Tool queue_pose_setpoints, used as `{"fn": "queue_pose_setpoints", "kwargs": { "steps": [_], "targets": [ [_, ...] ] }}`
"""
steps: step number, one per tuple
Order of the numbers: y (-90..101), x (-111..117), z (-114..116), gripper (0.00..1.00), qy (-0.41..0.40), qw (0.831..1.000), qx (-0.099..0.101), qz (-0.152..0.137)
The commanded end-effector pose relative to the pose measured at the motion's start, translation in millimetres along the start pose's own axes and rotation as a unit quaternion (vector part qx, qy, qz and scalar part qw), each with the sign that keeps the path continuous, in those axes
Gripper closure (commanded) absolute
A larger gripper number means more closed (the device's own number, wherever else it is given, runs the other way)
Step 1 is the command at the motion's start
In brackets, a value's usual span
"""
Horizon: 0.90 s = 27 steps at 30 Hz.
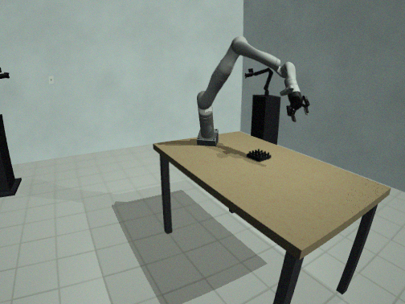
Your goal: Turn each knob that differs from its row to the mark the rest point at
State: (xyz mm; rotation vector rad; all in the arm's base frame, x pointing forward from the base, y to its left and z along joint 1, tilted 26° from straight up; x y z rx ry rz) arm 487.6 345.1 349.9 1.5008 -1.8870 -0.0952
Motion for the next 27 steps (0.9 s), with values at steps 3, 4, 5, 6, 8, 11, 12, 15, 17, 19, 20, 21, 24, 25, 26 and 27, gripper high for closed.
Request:
{"fn": "queue_pose_setpoints", "kwargs": {
  "steps": [3,4,5,6,8,11,12,15,17,19,20,21,24,25,26,27],
  "targets": [
    [0.8,0.0,-0.7,0.0,-0.001,1.0,0.001,-0.001],
    [0.8,0.0,-0.7,0.0,-0.001,1.0,0.001,-0.001],
    [0.8,0.0,-0.7,0.0,-0.001,1.0,0.001,-0.001],
    [0.8,0.0,-0.7,0.0,-0.001,1.0,0.001,-0.001],
    [0.8,0.0,-0.7,0.0,-0.001,1.0,0.001,-0.001],
    [0.8,0.0,-0.7,0.0,-0.001,1.0,0.001,-0.001],
    [0.8,0.0,-0.7,0.0,-0.001,1.0,0.001,-0.001],
    [0.8,0.0,-0.7,0.0,-0.001,1.0,0.001,-0.001],
    [0.8,0.0,-0.7,0.0,-0.001,1.0,0.001,-0.001],
    [1.4,0.0,-1.3,0.0,-0.001,1.0,0.001,-0.001],
    [1.3,0.0,-1.2,0.0,0.0,1.0,0.001,-0.001],
    [1.2,0.0,-0.9,0.0,0.0,1.0,0.001,-0.001],
    [0.2,-0.3,1.1,0.0,0.006,1.0,-0.001,-0.002],
    [-0.4,-0.4,2.2,0.0,0.009,1.0,-0.002,-0.003],
    [-1.1,-0.6,3.6,0.0,0.013,1.0,-0.003,-0.004],
    [-1.9,-0.8,5.3,0.0,0.018,1.0,-0.004,-0.005]
  ]
}}
Point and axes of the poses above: the point where the finger pads meet when closed, its own y axis back along the fingers, its own z axis across the jaws, x = y × z, the point moved 2 cm from there along y, back along the fingers, and after that the axes turned 1 degree about y, right-handed, at the moved point
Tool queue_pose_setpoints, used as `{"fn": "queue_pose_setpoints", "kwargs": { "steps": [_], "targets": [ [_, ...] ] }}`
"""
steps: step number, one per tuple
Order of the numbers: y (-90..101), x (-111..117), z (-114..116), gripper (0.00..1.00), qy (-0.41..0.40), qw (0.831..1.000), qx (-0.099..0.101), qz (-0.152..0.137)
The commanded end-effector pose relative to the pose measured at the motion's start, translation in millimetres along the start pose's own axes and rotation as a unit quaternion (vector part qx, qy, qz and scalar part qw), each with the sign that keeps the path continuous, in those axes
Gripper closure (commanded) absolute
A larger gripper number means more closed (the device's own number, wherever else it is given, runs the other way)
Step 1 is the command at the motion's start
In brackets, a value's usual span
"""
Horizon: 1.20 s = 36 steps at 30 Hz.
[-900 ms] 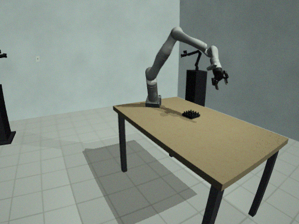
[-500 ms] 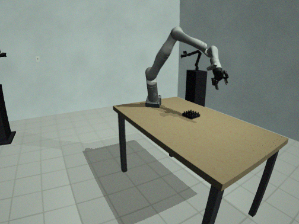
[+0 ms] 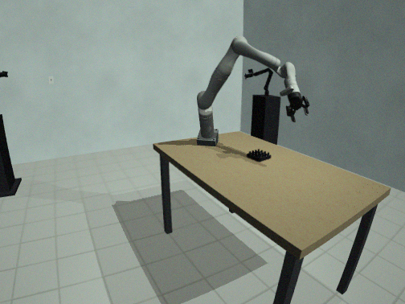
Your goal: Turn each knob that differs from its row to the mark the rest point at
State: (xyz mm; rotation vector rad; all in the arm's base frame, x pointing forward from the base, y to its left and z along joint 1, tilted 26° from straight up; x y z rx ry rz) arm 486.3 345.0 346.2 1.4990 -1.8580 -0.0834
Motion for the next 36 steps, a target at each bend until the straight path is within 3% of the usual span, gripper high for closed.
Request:
{"fn": "queue_pose_setpoints", "kwargs": {
  "steps": [1,7,13,18,22,24,29,36],
  "targets": [
    [-2.2,0,4,0.0,0.01,1.0,-0.003,-0.002],
    [-7.5,-1,15,0.0,0.043,0.999,-0.013,-0.008],
    [-19.0,-4,44,0.0,0.119,0.992,-0.035,-0.026],
    [-29.6,-5,77,0.0,0.204,0.976,-0.057,-0.049],
    [-37.1,-5,109,0.0,0.28,0.954,-0.076,-0.074],
    [-37.1,-5,109,0.0,0.28,0.954,-0.076,-0.074],
    [-43.5,-3,153,0.0,0.376,0.915,-0.097,-0.112],
    [-45.2,3,215,0.0,0.498,0.842,-0.116,-0.172]
  ]
}}
Point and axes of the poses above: the point where the finger pads meet when closed, its own y axis back along the fingers, its own z axis across the jaws, x = y × z, the point moved 2 cm from there along y, back along the fingers, and after that the axes turned 1 degree about y, right-handed, at the moved point
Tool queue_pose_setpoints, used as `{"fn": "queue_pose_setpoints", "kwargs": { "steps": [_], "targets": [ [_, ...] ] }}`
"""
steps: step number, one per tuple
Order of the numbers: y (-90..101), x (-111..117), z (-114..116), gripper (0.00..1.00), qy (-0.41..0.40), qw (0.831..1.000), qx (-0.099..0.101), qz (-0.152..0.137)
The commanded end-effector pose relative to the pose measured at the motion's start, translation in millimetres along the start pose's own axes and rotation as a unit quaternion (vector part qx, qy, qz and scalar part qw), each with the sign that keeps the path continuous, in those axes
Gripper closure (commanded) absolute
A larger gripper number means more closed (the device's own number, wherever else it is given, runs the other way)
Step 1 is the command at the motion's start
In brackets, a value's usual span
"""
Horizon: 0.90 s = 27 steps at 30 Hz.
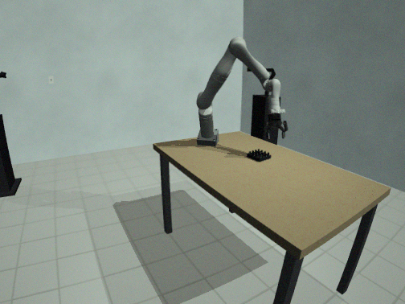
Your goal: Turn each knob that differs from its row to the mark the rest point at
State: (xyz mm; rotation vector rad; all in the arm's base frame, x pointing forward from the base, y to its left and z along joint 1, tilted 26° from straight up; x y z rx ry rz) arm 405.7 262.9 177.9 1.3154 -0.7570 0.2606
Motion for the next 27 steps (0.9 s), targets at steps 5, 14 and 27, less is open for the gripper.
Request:
{"fn": "queue_pose_setpoints", "kwargs": {
  "steps": [5,14,27],
  "targets": [
    [-14.1,-23,33,0.0,0.075,0.996,-0.012,-0.037],
    [-23.1,-66,73,0.0,0.202,0.975,-0.007,-0.096],
    [-24.8,-89,97,0.0,0.269,0.955,0.002,-0.128]
  ]
}}
Point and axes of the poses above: the point where the finger pads meet when closed, its own y axis back along the fingers, its own z axis across the jaws, x = y × z, the point moved 2 cm from there along y, back along the fingers, and after that the axes turned 1 degree about y, right-handed, at the moved point
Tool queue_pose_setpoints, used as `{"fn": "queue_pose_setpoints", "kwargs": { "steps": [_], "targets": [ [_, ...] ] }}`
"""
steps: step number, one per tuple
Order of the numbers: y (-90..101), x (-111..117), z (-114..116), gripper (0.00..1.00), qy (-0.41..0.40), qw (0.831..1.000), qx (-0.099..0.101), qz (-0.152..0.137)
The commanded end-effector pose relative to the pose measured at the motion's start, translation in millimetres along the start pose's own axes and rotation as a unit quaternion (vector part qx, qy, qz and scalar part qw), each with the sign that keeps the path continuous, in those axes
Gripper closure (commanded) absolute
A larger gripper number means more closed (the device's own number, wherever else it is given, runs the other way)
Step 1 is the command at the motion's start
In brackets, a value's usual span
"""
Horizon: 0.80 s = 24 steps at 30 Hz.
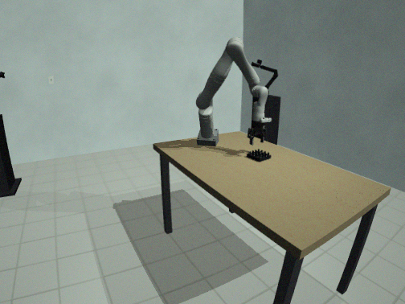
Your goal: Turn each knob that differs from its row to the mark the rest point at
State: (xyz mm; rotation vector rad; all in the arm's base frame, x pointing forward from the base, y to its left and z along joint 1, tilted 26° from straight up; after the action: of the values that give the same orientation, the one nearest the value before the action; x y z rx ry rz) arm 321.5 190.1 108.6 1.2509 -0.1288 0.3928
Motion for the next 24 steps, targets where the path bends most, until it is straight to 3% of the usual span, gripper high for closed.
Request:
{"fn": "queue_pose_setpoints", "kwargs": {
  "steps": [1,24],
  "targets": [
    [-0.9,-2.7,2.8,0.0,0.004,1.0,0.0,-0.003],
    [-1.3,-4.4,3.2,0.0,0.008,1.0,0.001,-0.005]
  ]
}}
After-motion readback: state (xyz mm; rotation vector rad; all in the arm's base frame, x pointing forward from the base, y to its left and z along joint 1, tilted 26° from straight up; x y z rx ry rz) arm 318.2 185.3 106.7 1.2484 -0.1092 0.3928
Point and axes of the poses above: the point where the finger pads meet when closed, its own y axis back along the fingers, its own z axis across the jaws, x = y × z, the point moved 2 cm from there along y, back along the fingers, and after that the axes turned 1 degree about y, right-handed, at the moved point
